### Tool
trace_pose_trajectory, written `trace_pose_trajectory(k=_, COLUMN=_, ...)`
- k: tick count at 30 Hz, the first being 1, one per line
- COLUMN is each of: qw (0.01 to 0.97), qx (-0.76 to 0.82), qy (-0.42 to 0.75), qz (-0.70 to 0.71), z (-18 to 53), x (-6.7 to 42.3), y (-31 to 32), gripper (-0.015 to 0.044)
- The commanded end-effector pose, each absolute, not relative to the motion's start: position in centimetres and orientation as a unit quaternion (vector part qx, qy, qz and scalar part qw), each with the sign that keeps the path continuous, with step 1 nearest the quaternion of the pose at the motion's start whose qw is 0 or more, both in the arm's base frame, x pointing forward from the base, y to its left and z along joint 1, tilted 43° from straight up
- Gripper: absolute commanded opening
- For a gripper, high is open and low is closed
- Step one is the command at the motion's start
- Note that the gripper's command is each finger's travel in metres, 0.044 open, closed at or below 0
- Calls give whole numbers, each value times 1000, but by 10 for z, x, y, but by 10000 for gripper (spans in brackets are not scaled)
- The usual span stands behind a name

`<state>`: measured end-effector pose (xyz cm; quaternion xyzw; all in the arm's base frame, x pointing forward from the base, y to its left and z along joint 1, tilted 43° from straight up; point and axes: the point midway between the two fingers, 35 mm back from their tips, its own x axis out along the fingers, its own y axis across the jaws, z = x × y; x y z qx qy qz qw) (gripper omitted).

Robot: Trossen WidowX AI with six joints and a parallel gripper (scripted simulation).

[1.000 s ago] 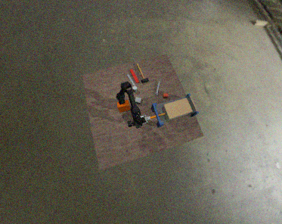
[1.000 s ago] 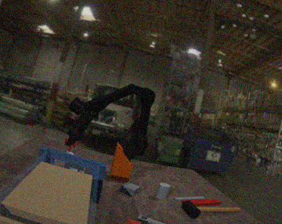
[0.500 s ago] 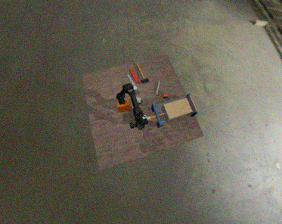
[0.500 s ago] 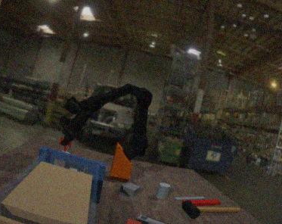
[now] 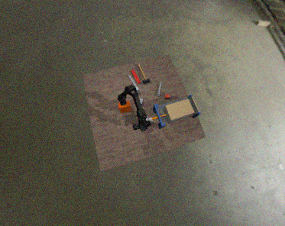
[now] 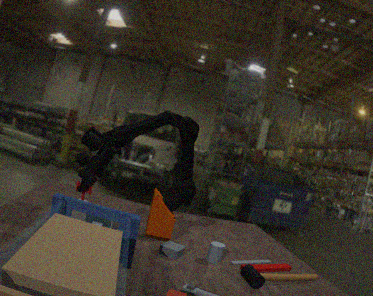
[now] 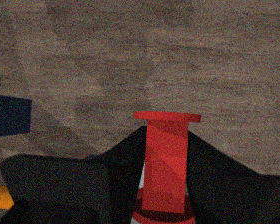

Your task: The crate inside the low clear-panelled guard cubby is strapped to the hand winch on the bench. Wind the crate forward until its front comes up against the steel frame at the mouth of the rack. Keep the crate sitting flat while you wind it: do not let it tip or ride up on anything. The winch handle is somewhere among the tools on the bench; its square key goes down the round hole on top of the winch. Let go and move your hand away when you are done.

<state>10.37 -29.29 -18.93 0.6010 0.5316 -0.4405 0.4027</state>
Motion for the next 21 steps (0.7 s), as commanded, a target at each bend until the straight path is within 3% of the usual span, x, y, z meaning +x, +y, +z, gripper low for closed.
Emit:
trace_pose_trajectory(k=1, qw=420, qx=603, qy=523, qz=-431, z=-196, x=125, y=-300, gripper=0)
trace_pose_trajectory(k=21, qw=421, qx=604, qy=522, qz=-431, z=-198, x=156, y=-308, gripper=0)
